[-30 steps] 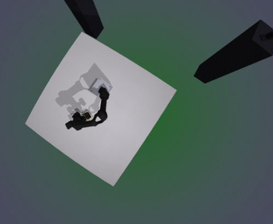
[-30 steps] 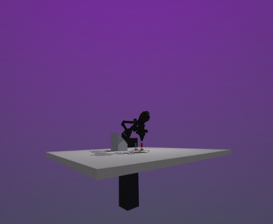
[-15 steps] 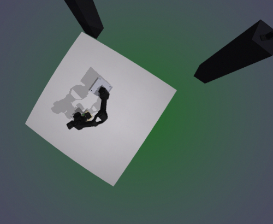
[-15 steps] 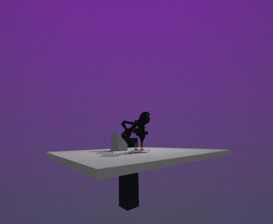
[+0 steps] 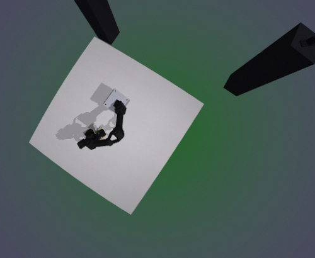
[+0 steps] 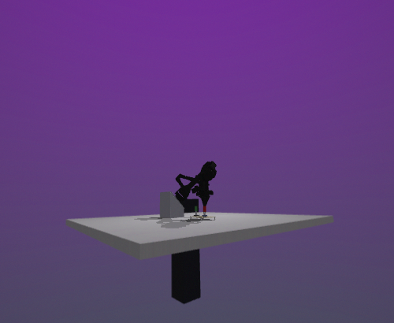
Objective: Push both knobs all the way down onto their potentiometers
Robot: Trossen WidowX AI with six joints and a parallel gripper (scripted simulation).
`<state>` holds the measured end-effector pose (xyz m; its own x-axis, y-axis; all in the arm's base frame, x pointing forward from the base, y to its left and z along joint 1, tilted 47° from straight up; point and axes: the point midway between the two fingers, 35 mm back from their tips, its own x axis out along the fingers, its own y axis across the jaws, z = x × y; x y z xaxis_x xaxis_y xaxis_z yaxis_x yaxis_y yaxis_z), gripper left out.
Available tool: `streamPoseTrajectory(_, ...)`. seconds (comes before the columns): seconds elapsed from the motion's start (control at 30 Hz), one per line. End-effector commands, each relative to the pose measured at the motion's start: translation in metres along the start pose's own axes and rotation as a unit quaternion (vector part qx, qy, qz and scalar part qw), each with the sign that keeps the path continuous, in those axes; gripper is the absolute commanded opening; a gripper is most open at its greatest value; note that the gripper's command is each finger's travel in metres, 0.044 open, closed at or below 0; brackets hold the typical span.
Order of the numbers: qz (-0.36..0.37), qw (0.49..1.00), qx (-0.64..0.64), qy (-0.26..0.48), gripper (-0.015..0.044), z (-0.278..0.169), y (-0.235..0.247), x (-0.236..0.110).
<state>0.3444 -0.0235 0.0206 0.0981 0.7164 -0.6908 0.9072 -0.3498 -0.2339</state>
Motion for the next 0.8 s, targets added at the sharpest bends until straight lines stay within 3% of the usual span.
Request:
streamPoseTrajectory(0.0,-0.003,1.0,0.005,0.002,0.0,0.0003,-0.0015,0.0013)
streamPoseTrajectory(0.77,-0.003,1.0,0.005,0.002,0.0,0.0002,-0.0015,0.0075)
